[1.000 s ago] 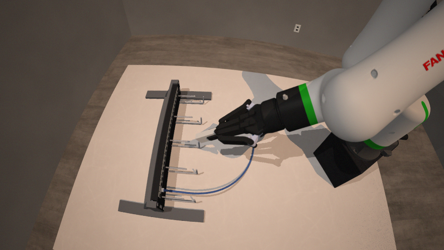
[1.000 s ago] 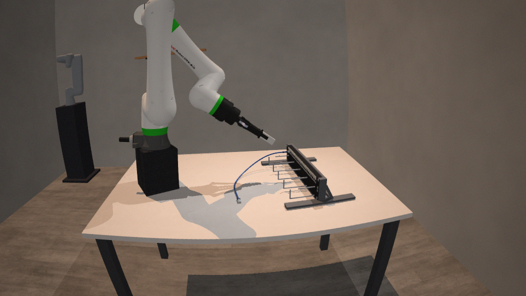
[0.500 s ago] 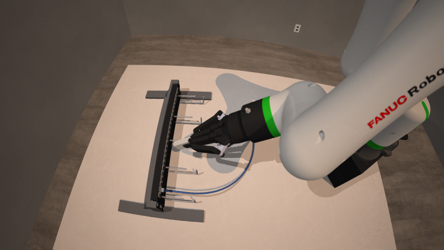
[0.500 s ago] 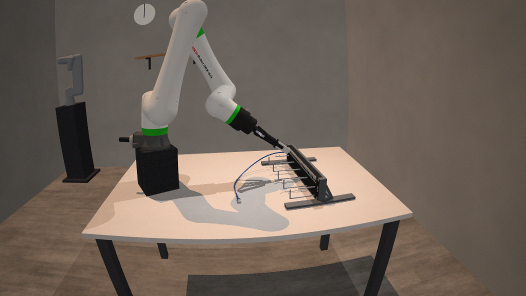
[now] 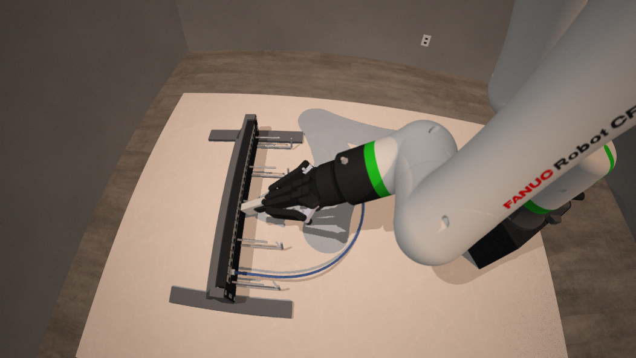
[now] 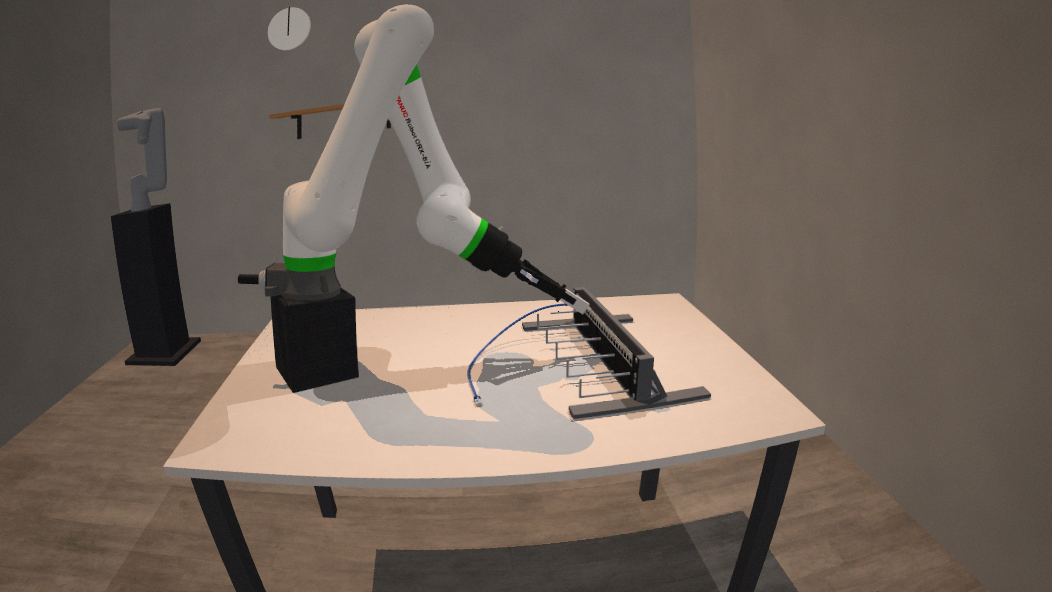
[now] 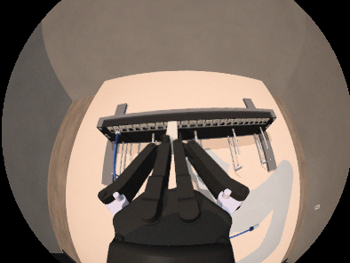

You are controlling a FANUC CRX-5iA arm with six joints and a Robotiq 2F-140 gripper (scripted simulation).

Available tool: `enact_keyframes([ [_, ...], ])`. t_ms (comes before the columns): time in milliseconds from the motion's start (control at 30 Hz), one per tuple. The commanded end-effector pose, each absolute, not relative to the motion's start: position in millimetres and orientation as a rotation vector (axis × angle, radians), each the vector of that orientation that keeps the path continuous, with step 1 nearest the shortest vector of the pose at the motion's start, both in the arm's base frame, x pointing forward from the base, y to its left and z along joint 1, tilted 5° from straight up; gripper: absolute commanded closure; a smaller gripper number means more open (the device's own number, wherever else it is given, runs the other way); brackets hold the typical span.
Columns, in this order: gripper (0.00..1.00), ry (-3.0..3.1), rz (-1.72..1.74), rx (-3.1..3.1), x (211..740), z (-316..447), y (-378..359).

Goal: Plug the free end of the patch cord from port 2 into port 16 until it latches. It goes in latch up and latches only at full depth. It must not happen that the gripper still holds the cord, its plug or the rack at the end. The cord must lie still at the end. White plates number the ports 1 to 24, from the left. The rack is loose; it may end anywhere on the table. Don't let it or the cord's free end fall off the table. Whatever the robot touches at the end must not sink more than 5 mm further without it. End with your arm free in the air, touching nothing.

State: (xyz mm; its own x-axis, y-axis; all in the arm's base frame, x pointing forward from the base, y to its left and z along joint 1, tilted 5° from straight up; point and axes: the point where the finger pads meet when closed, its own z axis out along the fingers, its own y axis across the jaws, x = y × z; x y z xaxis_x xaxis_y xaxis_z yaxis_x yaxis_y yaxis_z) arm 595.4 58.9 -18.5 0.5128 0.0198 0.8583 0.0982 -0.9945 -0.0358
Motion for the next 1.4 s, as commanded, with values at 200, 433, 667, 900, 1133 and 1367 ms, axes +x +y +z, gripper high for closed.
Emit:
enact_keyframes([
  [200,1.0,-0.104,-1.51,-2.662,595.6,-18.4,58.8],
  [433,1.0,-0.104,-1.51,-2.662,595.6,-18.4,58.8],
  [667,1.0,-0.104,-1.51,-2.662,595.6,-18.4,58.8],
  [900,1.0,-0.104,-1.51,-2.662,595.6,-18.4,58.8],
  [1133,1.0,-0.104,-1.51,-2.662,595.6,-18.4,58.8],
  [1367,1.0,-0.104,-1.51,-2.662,585.6,-12.4,57.6],
])
